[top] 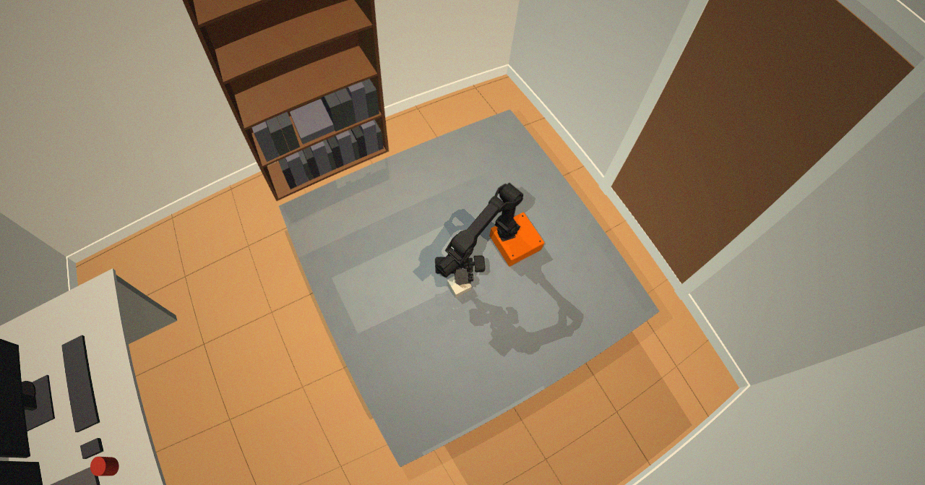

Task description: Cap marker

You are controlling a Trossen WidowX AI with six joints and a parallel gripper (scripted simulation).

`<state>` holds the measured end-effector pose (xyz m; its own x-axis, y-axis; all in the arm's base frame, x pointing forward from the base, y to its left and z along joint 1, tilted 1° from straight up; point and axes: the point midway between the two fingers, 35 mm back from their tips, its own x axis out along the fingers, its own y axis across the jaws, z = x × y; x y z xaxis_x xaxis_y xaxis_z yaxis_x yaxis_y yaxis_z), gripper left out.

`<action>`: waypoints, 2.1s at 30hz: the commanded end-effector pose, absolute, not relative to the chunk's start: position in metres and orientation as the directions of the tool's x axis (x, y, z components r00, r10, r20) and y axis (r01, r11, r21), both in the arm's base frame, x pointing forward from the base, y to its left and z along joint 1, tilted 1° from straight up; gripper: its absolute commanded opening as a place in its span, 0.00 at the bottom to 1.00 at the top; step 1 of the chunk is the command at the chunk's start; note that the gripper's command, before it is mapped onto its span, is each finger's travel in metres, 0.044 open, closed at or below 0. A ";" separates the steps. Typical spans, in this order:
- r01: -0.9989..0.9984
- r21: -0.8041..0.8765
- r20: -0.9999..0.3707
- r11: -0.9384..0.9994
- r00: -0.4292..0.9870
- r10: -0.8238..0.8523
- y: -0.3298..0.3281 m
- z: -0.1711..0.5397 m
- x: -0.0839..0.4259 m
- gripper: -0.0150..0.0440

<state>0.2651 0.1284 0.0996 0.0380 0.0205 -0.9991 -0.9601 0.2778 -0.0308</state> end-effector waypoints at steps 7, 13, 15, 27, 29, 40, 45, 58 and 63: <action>-0.958 -0.032 -0.999 0.284 0.041 0.024 0.141 0.101 0.263 0.25; -0.958 -0.032 -0.999 0.284 0.041 0.024 0.141 0.097 0.263 0.25; -0.958 -0.032 -0.999 0.284 0.041 0.024 0.142 0.095 0.263 0.25; -0.958 -0.032 -0.999 0.284 0.041 0.024 0.142 0.075 0.265 0.25; -0.958 -0.032 -0.999 0.284 0.041 0.024 0.142 0.072 0.265 0.25; -0.958 -0.032 -0.999 0.284 0.041 0.024 0.143 0.054 0.265 0.25; -0.958 -0.032 -0.999 0.284 0.041 0.024 0.142 0.046 0.265 0.25; -0.960 -0.032 -0.999 0.279 0.040 0.022 0.142 0.046 0.265 0.39; -0.960 -0.032 -0.999 0.279 0.040 0.022 0.142 0.046 0.265 0.61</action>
<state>0.2648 0.1422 0.0456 0.0400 0.0225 -0.9989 -0.9597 0.2794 -0.0322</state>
